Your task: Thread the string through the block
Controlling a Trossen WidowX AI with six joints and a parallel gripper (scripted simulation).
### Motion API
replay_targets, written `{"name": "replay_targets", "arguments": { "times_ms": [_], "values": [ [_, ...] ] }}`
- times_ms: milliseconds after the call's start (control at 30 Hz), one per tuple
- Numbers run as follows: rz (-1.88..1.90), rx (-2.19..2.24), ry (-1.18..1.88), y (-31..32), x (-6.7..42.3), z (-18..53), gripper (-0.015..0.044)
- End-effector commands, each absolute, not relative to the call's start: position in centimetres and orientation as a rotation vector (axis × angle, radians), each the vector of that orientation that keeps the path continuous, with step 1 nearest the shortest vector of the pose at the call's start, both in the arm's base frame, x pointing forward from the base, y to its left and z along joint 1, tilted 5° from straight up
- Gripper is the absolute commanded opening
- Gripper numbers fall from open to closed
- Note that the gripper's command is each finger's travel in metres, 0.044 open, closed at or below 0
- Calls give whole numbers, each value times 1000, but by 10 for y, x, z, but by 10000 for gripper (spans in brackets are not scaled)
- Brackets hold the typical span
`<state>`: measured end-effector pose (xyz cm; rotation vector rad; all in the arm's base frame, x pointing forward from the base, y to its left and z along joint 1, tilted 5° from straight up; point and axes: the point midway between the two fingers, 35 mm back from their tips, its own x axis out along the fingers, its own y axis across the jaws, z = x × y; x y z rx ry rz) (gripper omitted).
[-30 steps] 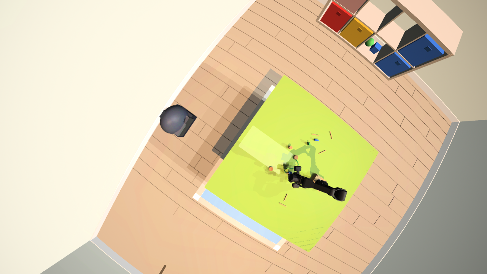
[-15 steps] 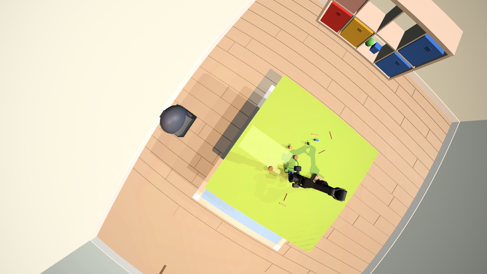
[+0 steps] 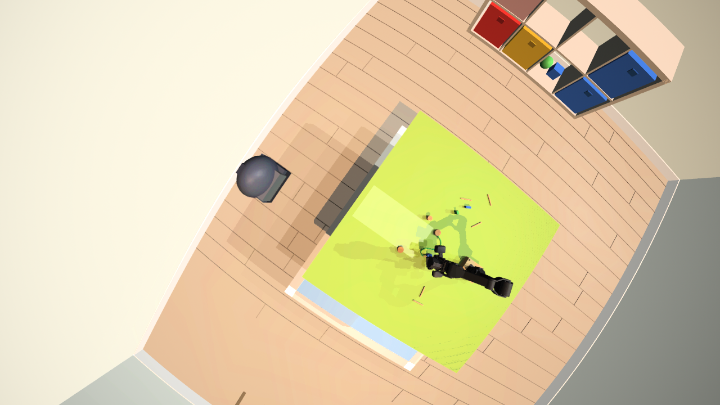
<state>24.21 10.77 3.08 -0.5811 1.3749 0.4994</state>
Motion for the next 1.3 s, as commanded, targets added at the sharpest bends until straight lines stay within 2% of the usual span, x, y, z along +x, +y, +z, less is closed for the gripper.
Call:
{"name": "replay_targets", "arguments": {
  "times_ms": [0, 200, 367, 867, 1267],
  "values": [
    [496, -585, 1377, 107, 242, 30, 0],
    [496, -585, 1377, 107, 242, 30, 0],
    [517, -604, 1265, 103, 230, 48, 122],
    [547, -682, 799, 81, 181, 74, 122],
    [546, -685, 778, 83, 187, 68, 122]
  ]
}}
